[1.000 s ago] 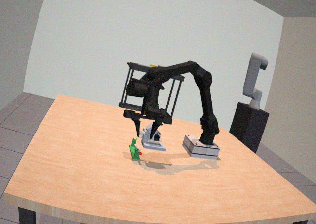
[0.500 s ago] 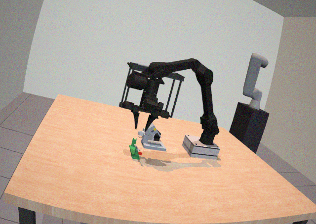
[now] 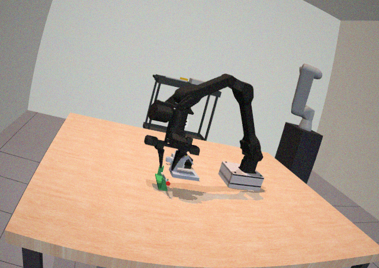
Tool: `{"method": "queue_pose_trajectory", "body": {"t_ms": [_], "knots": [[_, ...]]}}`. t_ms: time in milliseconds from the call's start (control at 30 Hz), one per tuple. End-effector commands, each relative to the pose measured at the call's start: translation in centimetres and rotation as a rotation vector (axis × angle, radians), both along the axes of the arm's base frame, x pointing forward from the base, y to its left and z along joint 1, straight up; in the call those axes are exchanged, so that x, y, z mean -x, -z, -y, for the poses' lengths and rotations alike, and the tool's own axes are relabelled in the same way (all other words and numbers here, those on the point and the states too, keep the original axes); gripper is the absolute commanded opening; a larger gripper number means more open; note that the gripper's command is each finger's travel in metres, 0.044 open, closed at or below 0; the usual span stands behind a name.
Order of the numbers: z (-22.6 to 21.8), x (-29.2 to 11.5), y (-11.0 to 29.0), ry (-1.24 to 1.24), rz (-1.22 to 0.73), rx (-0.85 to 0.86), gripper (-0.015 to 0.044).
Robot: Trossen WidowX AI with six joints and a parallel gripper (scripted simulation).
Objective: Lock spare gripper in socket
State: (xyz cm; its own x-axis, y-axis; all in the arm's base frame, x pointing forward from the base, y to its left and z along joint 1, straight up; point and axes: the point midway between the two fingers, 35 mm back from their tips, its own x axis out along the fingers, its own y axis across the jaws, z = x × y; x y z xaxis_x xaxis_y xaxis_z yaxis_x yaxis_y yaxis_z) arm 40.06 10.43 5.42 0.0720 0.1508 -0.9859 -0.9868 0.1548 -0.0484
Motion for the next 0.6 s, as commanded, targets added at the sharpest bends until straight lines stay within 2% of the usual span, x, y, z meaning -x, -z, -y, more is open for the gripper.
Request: {"method": "queue_pose_trajectory", "body": {"t_ms": [0,567], "knots": [[0.1,0.1,1.2,-0.003,-0.012,0.008,0.0180],[0.2,-0.1,3.9,-0.003,-0.012,0.008,0.0180]]}}
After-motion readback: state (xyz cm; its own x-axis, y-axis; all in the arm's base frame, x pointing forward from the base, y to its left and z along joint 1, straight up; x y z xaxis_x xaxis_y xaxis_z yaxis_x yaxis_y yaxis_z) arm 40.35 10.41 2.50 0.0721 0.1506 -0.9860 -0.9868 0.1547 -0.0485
